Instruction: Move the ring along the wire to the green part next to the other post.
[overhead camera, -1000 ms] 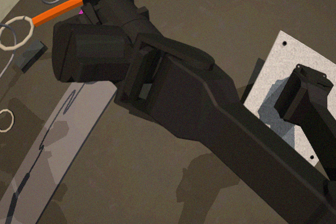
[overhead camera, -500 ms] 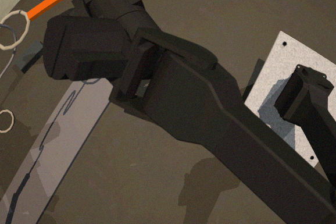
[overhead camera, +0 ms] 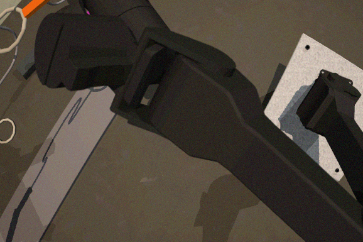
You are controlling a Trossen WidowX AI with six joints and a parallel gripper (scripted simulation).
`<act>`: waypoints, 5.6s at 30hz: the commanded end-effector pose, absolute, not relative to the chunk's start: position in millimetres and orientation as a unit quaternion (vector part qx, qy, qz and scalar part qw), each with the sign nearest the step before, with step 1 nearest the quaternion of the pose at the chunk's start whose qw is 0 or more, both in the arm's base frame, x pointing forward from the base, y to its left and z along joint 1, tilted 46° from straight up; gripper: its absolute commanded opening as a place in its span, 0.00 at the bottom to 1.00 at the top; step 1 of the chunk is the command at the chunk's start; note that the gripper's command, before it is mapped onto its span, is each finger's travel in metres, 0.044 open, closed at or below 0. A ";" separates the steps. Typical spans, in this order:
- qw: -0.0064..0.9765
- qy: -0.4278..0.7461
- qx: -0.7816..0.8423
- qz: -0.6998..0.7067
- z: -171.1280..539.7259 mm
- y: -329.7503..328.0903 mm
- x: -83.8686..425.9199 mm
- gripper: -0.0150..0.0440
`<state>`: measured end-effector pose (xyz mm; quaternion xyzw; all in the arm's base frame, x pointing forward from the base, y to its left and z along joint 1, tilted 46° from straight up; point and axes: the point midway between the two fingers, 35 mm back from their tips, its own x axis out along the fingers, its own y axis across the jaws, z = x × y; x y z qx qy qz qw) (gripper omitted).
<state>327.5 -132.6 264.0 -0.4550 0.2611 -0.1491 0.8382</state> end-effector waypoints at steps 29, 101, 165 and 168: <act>0.904 0.257 -0.322 -0.117 263.4 -126.7 328.4 0.00; 0.898 0.152 0.402 0.092 264.3 -28.5 344.0 0.00; 0.444 -0.023 0.864 0.236 355.6 -20.3 340.3 0.00; 0.416 -0.031 0.877 0.240 359.3 -23.1 339.6 0.00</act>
